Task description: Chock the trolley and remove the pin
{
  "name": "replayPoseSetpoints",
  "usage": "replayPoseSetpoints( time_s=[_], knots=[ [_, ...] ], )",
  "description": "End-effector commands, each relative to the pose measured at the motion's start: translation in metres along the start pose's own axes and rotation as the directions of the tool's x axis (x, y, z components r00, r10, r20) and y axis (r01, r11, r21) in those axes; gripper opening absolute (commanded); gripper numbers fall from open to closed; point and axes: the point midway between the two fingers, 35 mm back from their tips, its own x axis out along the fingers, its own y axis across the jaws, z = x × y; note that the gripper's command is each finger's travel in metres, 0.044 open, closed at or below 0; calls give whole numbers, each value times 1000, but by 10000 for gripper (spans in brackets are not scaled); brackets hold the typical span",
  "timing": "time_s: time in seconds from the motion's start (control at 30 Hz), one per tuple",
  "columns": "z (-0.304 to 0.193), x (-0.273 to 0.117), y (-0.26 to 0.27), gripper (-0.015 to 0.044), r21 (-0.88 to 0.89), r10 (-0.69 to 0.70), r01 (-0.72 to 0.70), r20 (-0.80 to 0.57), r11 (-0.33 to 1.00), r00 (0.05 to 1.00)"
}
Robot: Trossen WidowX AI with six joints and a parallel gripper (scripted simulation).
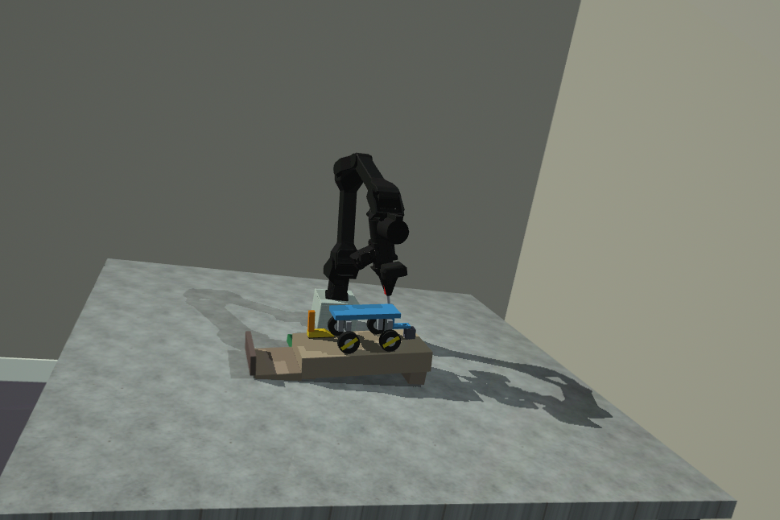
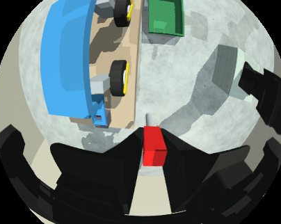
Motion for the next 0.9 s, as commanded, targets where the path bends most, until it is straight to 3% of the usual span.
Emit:
replayPoseSetpoints(
  time_s=[0.0, 0.87],
  knots=[
    [13, -1, -1, 0, -2, -8, 8, -5, 1000, 1000],
    [108, -10, -3, 0, -2, -8, 8, 6, 1000, 1000]
  ],
)
